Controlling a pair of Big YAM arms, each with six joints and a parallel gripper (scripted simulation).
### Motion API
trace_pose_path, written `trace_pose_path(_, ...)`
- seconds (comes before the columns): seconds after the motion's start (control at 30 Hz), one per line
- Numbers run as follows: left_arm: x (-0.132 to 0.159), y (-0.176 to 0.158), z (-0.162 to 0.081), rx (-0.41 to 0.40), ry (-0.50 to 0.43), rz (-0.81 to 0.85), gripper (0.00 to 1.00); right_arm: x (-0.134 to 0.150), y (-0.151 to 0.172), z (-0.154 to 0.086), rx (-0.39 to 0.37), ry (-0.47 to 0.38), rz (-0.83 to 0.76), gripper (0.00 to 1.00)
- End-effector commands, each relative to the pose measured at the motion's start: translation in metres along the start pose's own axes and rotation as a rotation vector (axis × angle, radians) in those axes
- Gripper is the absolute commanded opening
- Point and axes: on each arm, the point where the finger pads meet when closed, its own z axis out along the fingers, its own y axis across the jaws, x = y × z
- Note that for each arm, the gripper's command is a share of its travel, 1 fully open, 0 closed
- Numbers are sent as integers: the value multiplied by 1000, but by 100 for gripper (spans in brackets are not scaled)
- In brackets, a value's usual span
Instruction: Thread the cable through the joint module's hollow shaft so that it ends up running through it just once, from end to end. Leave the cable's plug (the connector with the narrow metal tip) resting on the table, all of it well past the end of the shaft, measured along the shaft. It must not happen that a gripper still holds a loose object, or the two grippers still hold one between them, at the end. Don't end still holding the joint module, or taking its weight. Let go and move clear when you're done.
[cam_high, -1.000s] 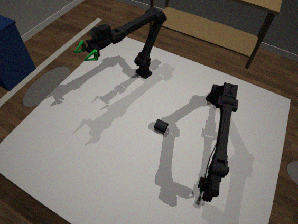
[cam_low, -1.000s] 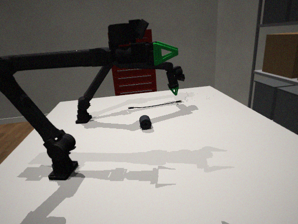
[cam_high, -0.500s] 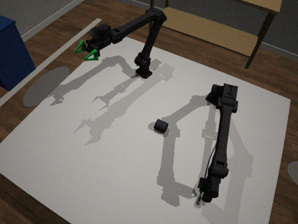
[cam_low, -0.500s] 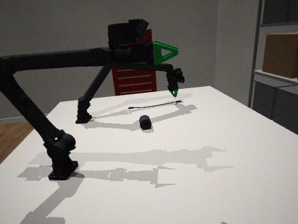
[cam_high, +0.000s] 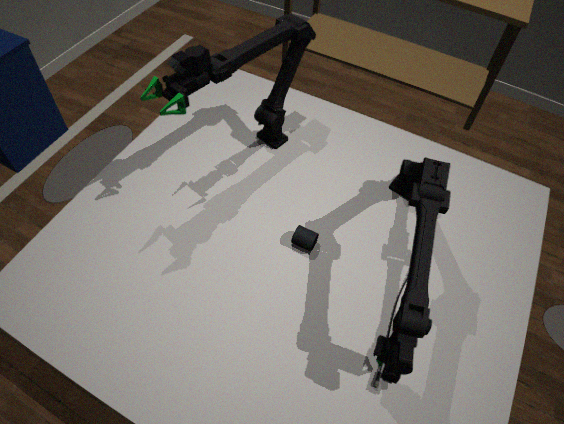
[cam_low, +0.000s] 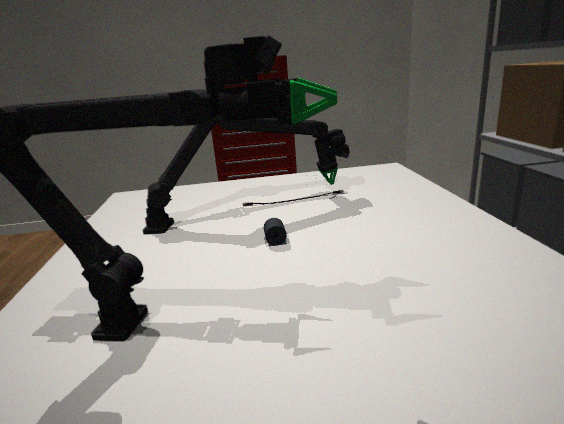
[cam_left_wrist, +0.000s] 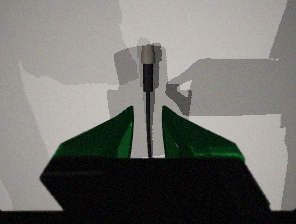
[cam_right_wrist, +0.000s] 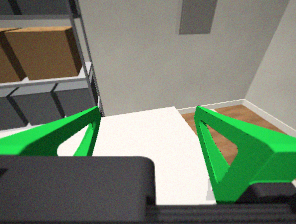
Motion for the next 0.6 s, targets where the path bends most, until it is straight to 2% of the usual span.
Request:
trace_pose_path(0.0, -14, -7, -7, -5, -43, 7, 27, -10, 5, 1, -10, -15, 9, 96)
trace_pose_path(0.03, -1, -6, 15, -1, -7, 6, 27, -10, 5, 1, -10, -15, 9, 96)
trace_pose_path(0.13, -2, -3, 23, -2, -11, 4, 27, -10, 5, 1, -10, -15, 9, 96)
trace_pose_path(0.2, -9, -5, 20, -3, -27, 2, 27, -10, 5, 1, -10, -15, 9, 96)
trace_pose_path(0.27, -21, -3, -2, -8, -65, 3, 27, -10, 5, 1, -10, -15, 9, 96)
trace_pose_path(0.37, -25, 0, -8, -11, -80, 1, 27, -10, 5, 1, -10, -15, 9, 96)
trace_pose_path(0.4, -32, -4, -3, -11, -90, -2, 27, -10, 5, 1, -10, -15, 9, 96)
trace_pose_path(0.43, -28, -4, 11, -9, -72, -3, 27, -10, 5, 1, -10, -15, 9, 96)
trace_pose_path(0.47, -26, -5, 14, -8, -64, -1, 27, -10, 5, 1, -10, -15, 9, 96)
trace_pose_path(0.53, -1, -8, 43, -1, -5, -2, 27, -10, 5, 1, -10, -15, 9, 96)
trace_pose_path(0.57, 0, -8, 46, -1, -4, -2, 27, -10, 5, 1, -10, -15, 9, 96)
